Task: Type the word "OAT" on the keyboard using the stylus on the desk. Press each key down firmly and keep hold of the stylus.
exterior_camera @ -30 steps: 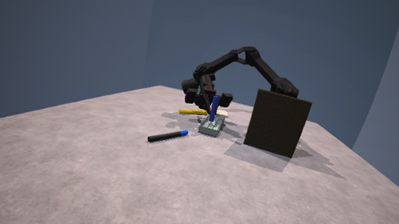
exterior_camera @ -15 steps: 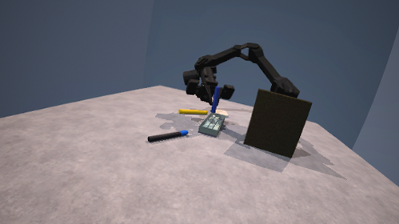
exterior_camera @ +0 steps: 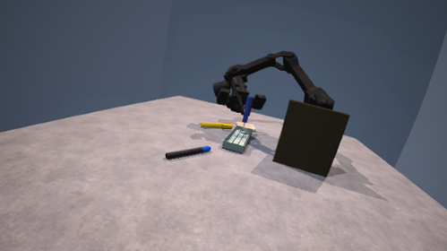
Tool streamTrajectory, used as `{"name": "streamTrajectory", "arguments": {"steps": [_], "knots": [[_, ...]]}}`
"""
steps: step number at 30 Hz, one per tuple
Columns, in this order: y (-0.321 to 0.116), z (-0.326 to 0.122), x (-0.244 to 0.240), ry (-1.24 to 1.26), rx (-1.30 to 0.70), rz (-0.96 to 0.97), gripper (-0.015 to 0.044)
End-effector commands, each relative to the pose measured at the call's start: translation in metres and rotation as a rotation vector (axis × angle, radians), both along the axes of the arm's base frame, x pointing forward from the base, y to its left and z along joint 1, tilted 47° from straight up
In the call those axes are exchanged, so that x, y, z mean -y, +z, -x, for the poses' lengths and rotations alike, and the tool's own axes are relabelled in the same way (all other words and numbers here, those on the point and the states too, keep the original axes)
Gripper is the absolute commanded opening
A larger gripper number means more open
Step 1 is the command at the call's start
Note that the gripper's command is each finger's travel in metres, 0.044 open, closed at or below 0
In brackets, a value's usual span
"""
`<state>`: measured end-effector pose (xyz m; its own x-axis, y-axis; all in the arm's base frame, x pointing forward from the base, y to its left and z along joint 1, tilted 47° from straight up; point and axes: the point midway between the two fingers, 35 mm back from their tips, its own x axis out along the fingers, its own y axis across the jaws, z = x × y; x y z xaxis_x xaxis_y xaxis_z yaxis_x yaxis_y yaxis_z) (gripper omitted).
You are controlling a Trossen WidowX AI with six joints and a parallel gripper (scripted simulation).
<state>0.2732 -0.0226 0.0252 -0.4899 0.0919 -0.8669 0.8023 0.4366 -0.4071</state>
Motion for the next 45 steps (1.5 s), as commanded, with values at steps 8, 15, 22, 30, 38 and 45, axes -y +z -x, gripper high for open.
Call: {"name": "streamTrajectory", "arguments": {"steps": [8, 15, 22, 30, 38, 45], "knots": [[0.035, 0.007, 0.032, 0.004, 0.015, -0.001, 0.0000], [0.023, 0.006, 0.044, 0.004, 0.015, -0.001, 0.0000], [0.021, 0.007, 0.045, 0.004, 0.015, -0.001, 0.0081], [0.021, 0.007, 0.046, 0.004, 0.015, -0.001, 0.0081], [0.019, 0.008, 0.048, 0.004, 0.015, 0.000, 0.0081], [0.016, 0.007, 0.052, 0.004, 0.015, 0.000, 0.0081]]}}
